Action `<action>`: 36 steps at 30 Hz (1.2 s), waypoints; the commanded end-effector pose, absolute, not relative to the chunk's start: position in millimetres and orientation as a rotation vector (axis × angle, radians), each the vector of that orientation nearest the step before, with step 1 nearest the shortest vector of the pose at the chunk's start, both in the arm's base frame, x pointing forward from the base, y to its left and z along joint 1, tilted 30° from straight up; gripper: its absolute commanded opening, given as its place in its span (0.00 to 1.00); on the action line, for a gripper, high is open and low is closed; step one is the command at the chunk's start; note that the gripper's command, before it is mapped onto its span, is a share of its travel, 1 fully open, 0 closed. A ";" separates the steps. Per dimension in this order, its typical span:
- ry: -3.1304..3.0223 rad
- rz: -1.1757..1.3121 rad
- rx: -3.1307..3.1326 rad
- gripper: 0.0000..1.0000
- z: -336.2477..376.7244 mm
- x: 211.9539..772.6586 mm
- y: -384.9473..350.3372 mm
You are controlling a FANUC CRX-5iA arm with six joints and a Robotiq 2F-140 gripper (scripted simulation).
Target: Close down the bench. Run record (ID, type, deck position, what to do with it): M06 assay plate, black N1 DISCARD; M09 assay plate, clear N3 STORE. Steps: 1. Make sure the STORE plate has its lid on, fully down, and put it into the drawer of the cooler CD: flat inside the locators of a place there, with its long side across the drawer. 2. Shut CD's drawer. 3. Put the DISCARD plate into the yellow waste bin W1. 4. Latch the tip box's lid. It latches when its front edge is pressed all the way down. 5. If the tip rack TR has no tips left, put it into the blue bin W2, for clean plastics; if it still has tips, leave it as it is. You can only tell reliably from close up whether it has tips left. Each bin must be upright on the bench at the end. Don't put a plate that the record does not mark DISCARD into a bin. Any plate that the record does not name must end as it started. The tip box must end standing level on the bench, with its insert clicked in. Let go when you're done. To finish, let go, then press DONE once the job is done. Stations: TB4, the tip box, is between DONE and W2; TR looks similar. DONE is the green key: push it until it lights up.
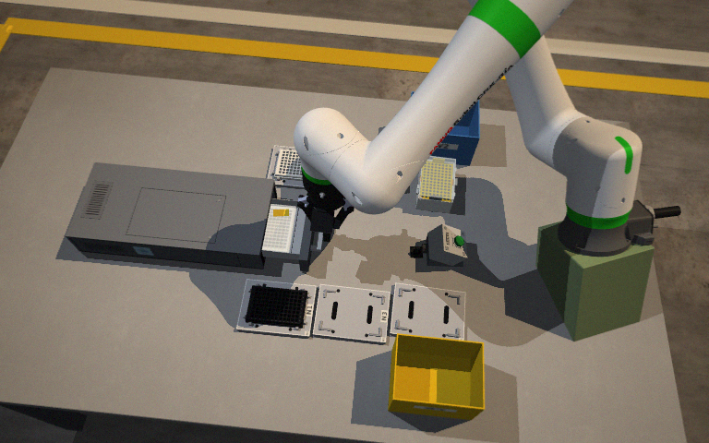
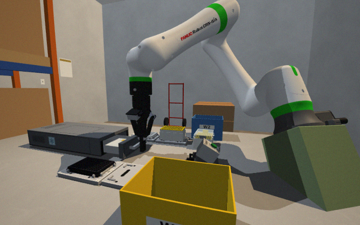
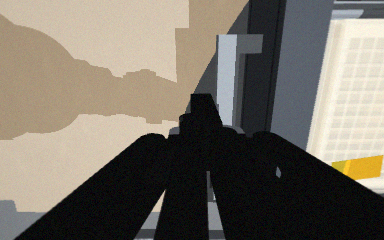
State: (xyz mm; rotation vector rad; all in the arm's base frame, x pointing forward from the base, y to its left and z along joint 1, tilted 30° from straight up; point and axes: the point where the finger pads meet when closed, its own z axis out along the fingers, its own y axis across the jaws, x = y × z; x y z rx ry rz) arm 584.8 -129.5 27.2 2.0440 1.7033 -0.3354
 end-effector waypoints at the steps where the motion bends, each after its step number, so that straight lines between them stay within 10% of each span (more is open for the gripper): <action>1: 1.703 -0.333 2.043 0.10 28.4 587.8 -129.3; 36: 1.703 -0.333 2.043 0.10 35.7 625.2 -134.3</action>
